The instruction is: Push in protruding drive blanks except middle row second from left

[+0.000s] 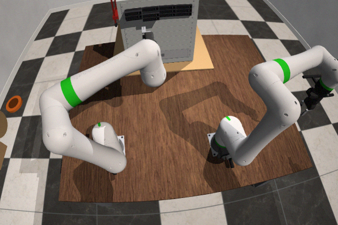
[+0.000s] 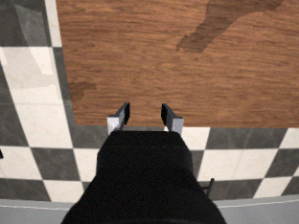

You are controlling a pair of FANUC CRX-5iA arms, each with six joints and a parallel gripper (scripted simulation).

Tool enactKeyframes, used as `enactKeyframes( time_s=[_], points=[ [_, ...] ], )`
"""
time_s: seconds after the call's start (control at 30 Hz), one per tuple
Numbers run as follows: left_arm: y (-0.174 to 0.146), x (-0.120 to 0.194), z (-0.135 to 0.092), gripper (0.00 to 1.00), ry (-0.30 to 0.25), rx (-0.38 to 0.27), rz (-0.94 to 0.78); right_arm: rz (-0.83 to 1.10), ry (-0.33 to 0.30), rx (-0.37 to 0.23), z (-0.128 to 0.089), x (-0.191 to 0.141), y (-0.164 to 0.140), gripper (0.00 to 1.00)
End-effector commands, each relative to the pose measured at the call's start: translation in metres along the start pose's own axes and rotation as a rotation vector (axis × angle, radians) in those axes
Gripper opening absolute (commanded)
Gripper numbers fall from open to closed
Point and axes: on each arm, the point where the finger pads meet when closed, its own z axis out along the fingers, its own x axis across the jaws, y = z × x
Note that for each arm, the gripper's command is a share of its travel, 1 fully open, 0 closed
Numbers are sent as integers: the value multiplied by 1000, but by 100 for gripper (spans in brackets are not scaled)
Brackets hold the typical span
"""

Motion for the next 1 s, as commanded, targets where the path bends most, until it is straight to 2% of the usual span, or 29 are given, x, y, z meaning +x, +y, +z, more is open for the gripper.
enactKeyframes(
  time_s=[0.0,0.17,0.67,0.73,0.97],
  points=[
    [3,0,6,100,0,0,-2,0,0,-2,-1,0,0,100],
    [9,0,16,100,0,0,-2,0,0,-2,-1,0,0,100],
    [50,-4,93,100,0,0,-2,0,0,-2,-1,0,0,100],
    [50,-4,93,100,0,0,-2,0,0,-2,-1,0,0,100],
    [64,-6,121,100,0,0,-2,0,0,-2,-1,0,0,100]
  ],
)
